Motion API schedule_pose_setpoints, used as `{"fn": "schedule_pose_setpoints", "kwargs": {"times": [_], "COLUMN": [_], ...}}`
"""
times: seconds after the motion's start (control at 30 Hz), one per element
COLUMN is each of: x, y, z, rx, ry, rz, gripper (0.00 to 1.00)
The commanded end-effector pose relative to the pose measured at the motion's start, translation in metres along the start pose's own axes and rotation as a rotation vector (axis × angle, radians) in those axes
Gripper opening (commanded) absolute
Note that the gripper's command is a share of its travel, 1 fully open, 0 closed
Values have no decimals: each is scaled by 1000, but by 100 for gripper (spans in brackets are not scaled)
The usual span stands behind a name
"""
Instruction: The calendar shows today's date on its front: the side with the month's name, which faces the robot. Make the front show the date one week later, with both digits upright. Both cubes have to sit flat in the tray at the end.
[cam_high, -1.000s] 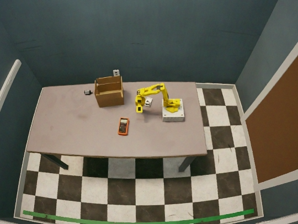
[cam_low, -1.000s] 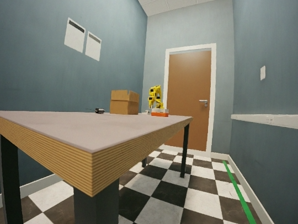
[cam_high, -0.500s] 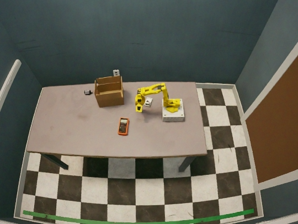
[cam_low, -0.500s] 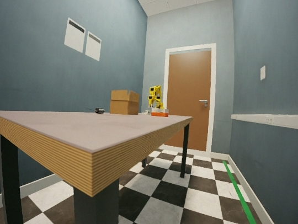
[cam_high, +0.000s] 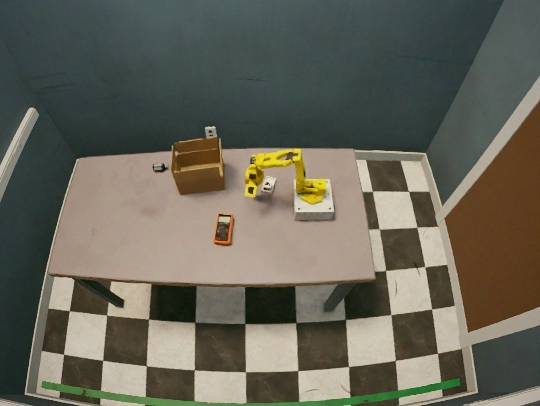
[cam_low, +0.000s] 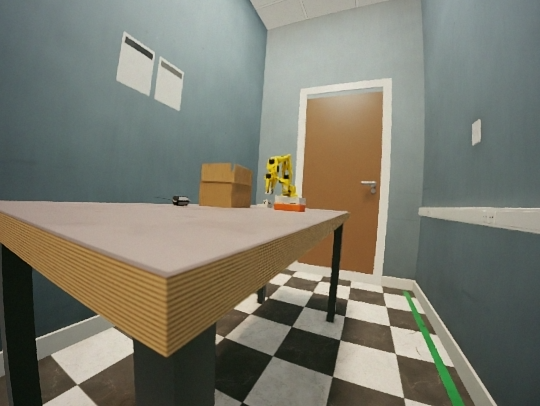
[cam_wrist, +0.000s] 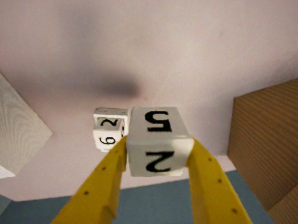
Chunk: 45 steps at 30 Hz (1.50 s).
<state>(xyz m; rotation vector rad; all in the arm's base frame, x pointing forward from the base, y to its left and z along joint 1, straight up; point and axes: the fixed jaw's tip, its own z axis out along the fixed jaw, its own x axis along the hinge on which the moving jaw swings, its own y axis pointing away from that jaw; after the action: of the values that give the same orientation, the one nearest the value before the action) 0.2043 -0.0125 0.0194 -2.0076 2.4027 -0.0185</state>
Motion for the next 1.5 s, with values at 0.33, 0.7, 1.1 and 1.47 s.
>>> {"fn": "schedule_pose_setpoints", "kwargs": {"times": [0.33,0.7,1.1,1.47], "x": [79,127,143,145], "y": [23,60,81,84], "z": [-2,-2,-1,-1], "rx": [6,4,3,3], "ry": [6,11,14,14], "rz": [405,733,881,902], "gripper": [0,0,0,0]}}
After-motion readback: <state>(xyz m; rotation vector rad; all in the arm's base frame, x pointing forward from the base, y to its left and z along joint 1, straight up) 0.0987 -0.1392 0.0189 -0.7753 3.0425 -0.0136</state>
